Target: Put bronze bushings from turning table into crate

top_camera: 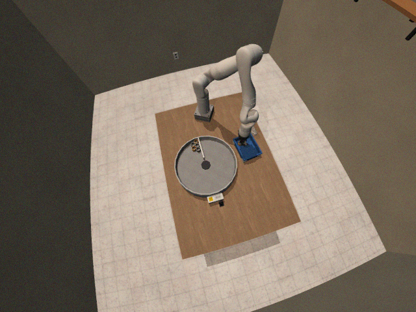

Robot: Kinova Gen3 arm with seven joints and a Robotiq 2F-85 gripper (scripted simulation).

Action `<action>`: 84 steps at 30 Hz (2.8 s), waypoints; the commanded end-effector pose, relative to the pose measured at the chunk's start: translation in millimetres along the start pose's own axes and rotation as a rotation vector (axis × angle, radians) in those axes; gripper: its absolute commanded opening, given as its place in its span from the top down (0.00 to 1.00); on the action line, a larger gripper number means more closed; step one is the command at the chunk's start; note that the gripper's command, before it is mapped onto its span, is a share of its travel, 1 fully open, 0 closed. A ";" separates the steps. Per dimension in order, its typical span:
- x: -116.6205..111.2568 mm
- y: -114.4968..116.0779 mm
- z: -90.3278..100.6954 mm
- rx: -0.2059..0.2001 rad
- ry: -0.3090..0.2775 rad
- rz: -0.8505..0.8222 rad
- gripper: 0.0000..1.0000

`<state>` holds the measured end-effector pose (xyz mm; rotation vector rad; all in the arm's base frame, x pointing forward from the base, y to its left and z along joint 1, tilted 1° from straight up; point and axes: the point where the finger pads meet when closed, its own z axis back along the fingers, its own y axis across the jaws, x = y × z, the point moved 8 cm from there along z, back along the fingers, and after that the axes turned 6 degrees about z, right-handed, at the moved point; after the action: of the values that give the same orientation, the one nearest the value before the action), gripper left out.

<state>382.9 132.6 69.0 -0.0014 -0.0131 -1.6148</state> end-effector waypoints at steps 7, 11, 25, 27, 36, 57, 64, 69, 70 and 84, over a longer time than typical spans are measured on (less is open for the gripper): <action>-0.5 1.1 4.5 0.004 0.002 0.001 0.84; -0.5 1.1 4.5 0.004 0.002 0.001 0.84; -0.4 0.8 60.1 0.004 0.002 0.001 0.84; -0.4 0.8 60.1 0.004 0.002 0.001 0.84; 0.1 0.6 115.2 0.003 0.001 0.000 0.84; 0.4 0.5 114.6 0.002 0.000 0.000 0.84; 0.4 0.5 114.6 0.002 0.000 0.000 0.84; 0.4 0.5 114.6 0.002 0.000 0.000 0.84; 0.4 0.5 114.6 0.002 0.000 0.000 0.84; 0.4 0.6 114.6 0.002 0.000 0.000 0.84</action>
<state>382.3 133.2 183.0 -0.0017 -0.0140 -1.6152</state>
